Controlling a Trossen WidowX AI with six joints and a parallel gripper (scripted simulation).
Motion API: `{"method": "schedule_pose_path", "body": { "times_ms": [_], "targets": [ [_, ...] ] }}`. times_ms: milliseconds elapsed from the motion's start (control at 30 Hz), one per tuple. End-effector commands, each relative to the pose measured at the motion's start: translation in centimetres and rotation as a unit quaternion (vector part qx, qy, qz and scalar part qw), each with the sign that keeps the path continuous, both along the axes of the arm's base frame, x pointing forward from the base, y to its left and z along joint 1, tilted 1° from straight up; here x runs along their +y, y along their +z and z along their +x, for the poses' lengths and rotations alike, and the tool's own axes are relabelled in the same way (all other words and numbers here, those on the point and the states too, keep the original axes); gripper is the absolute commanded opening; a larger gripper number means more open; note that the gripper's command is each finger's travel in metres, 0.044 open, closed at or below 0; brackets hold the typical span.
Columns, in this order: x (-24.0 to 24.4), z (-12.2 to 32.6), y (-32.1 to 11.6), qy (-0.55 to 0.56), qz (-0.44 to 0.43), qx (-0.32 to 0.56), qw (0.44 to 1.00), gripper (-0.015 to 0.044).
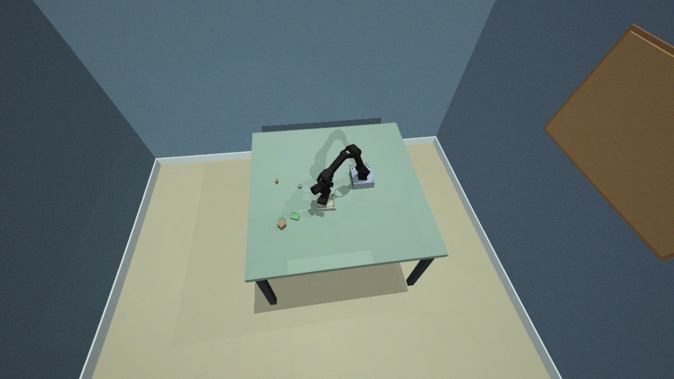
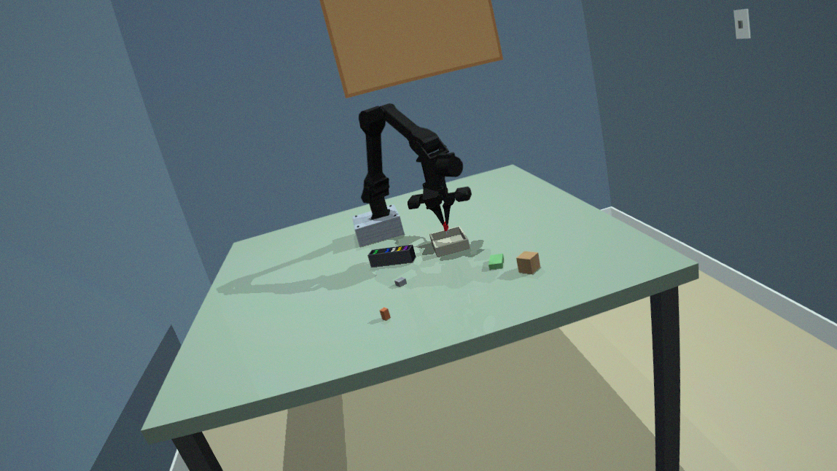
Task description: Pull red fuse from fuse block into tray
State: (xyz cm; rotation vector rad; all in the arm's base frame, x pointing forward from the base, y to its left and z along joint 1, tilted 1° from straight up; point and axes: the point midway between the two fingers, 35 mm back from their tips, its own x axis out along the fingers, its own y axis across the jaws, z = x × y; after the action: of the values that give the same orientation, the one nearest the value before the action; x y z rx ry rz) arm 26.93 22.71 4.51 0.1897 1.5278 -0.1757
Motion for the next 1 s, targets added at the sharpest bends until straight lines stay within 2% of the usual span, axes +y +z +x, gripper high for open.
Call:
{"method": "schedule_pose_path", "body": {
  "times_ms": [0,233,667,767,967],
  "targets": [
    [0.0,-0.1,-0.7,-0.002,0.001,0.003,1.000,0.0000],
    [-0.1,-0.1,-1.6,-0.002,0.001,0.003,1.000,0.0000],
    [0.0,0.0,-0.9,0.000,0.000,0.001,1.000,0.0330],
    [-0.1,-0.2,2.1,-0.002,0.001,0.002,1.000,0.0330],
    [-0.1,-0.2,2.4,-0.002,0.001,0.003,1.000,0.0330]
  ]
}}
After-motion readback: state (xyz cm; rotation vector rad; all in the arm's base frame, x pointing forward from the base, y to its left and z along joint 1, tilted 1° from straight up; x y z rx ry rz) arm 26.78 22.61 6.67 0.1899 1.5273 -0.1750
